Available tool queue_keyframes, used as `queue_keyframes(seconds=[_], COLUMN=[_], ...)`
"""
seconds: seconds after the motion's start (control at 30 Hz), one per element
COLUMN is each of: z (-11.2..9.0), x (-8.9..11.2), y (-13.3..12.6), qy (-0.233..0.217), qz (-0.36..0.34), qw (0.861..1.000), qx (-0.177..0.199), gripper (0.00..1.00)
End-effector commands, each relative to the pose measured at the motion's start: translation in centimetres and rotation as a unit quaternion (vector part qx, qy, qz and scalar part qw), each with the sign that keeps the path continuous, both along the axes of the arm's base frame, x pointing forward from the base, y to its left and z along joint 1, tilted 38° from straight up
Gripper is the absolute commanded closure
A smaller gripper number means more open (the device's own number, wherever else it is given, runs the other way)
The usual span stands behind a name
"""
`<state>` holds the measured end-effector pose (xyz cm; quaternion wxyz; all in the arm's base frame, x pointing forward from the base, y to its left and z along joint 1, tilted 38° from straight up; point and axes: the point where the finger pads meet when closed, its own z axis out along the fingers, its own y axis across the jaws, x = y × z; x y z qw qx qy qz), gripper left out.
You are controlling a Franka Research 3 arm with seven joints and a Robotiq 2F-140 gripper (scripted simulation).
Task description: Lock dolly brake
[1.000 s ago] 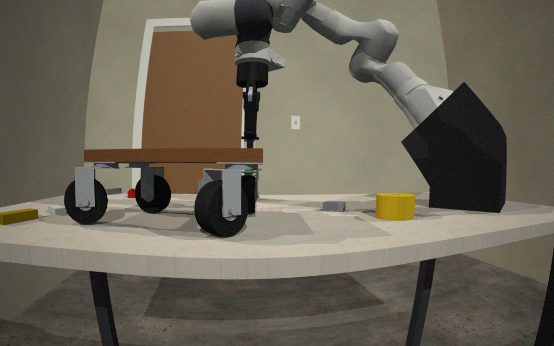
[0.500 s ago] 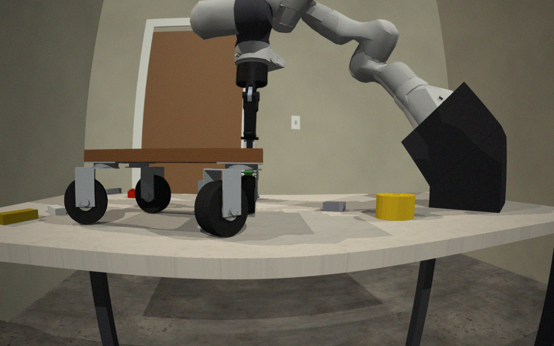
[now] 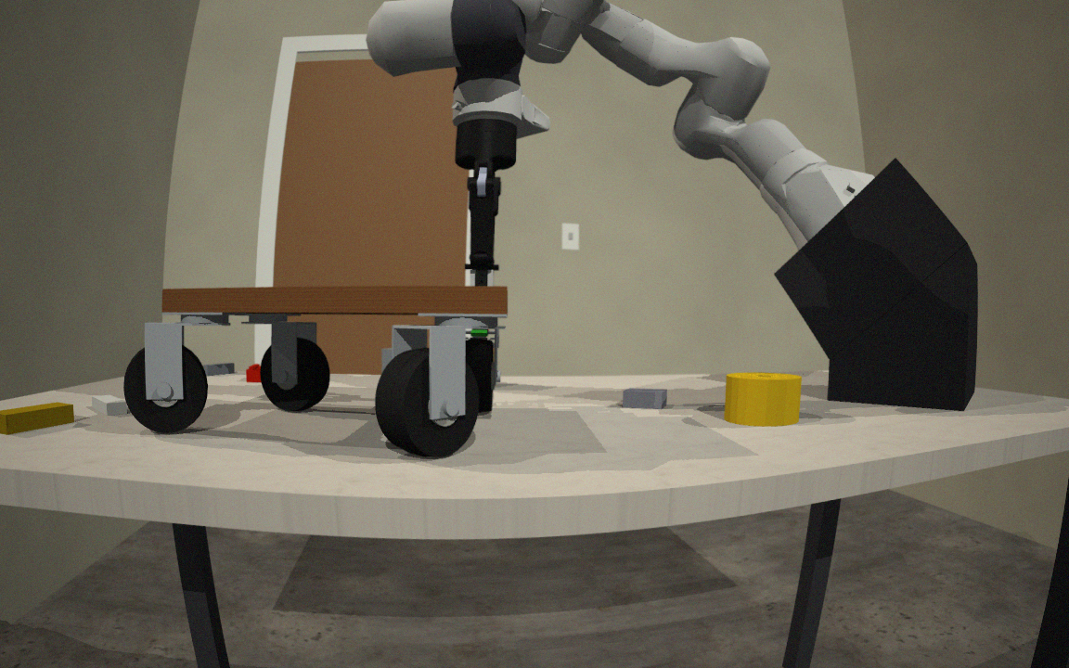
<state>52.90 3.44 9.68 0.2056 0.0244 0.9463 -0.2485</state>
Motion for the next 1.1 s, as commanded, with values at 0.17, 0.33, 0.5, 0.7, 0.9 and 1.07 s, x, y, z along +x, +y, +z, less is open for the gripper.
queue_keyframes(seconds=[0.17, 0.33, 0.5, 0.7, 0.9, 1.07], z=[0.03, 0.03, 0.03, 0.02, -0.06, -0.27], x=[0.16, 0.16, 0.16, 0.16, 0.20, 0.30], y=[0.06, 0.06, 0.06, 0.06, 0.01, -0.12], qy=[-0.001, -0.001, -0.001, -0.001, -0.001, -0.001], qz=[0.001, 0.001, 0.001, 0.001, 0.001, 0.001], qw=[1.000, 1.000, 1.000, 1.000, 1.000, 1.000], qx=[0.000, 0.000, 0.000, 0.000, 0.000, 0.000], gripper=[1.00, 1.00, 1.00, 1.00, 1.00, 1.00])
